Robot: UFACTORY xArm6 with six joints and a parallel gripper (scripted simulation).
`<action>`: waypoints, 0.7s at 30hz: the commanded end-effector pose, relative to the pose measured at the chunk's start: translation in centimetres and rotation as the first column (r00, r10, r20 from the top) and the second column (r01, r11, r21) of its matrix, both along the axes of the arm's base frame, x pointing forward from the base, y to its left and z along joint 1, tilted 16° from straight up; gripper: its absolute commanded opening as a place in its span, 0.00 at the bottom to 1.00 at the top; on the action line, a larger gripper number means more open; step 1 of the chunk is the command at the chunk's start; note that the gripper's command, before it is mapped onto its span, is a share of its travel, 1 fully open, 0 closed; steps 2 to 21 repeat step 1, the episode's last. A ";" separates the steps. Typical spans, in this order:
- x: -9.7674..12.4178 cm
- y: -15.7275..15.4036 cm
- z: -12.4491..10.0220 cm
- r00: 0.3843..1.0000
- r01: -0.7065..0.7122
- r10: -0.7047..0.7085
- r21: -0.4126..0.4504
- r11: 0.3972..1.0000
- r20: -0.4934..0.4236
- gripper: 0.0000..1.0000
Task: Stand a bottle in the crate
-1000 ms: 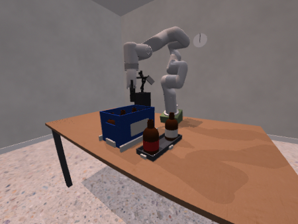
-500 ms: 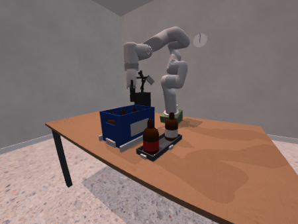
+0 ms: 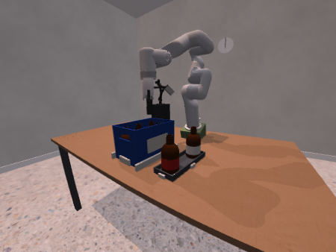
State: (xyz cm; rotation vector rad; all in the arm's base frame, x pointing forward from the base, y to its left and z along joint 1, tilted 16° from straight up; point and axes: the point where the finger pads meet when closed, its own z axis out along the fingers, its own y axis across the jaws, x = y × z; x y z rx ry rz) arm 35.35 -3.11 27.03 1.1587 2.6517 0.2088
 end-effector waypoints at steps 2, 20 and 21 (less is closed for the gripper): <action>0.1 0.0 0.2 1.000 0.000 0.000 0.000 1.000 0.004 0.00; 0.1 0.0 0.2 1.000 0.000 0.000 0.000 1.000 0.004 0.00; 0.1 0.0 0.2 1.000 0.000 0.000 0.000 1.000 0.004 0.00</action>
